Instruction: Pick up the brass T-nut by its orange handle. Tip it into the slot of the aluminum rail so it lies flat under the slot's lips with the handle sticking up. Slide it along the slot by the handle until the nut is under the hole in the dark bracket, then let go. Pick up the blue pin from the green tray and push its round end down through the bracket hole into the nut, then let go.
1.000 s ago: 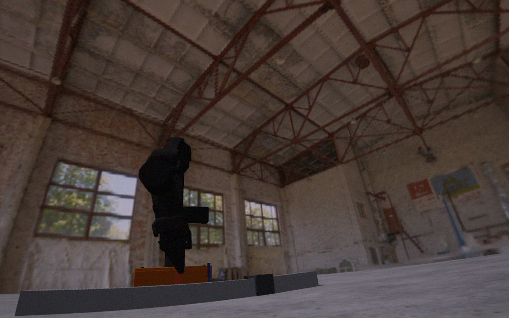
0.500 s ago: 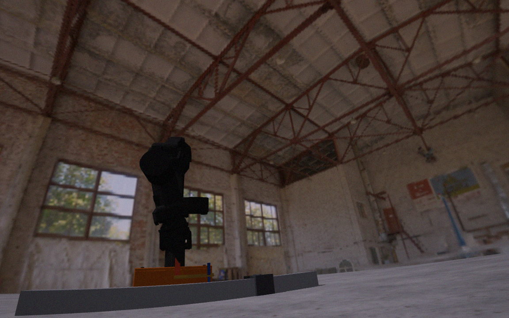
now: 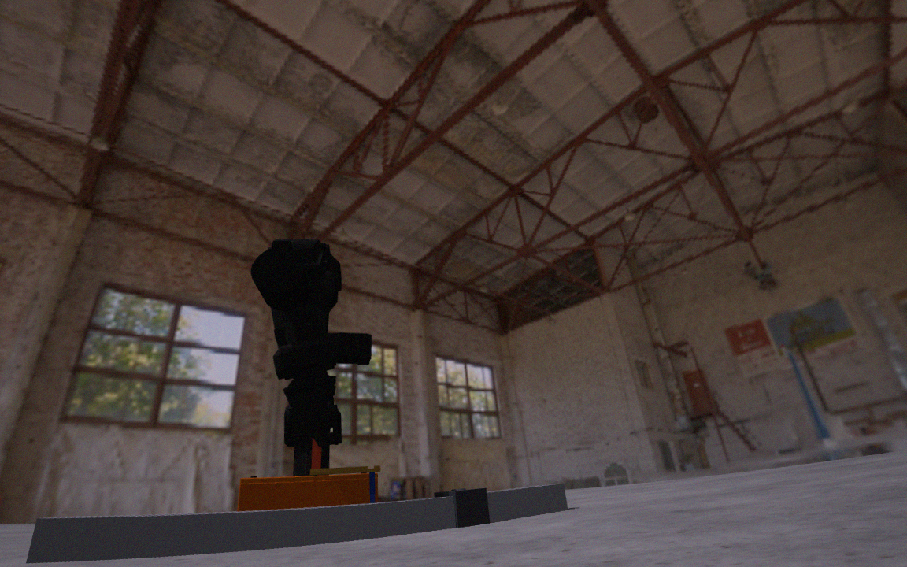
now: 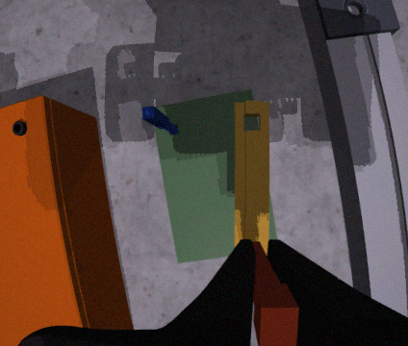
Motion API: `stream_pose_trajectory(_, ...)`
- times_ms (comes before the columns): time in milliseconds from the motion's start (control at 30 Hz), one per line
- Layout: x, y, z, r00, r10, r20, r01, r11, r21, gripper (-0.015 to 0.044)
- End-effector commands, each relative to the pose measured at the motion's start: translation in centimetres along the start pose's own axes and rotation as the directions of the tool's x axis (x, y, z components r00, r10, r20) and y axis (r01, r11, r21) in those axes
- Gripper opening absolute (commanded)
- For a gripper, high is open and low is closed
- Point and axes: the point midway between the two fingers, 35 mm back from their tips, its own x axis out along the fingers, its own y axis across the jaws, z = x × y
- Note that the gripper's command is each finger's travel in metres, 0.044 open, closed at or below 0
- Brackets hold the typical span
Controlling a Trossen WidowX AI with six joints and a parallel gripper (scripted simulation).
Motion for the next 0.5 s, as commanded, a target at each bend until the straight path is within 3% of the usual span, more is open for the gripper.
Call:
stream_pose_trajectory(0,-0.8,-0.1,0.3,1.0,-0.004,0.003,0.004,1.0,-0.002,-0.015)
stream_pose_trajectory(467,-3.0,-0.1,0.8,1.0,-0.005,0.003,0.005,1.0,-0.002,-0.015)
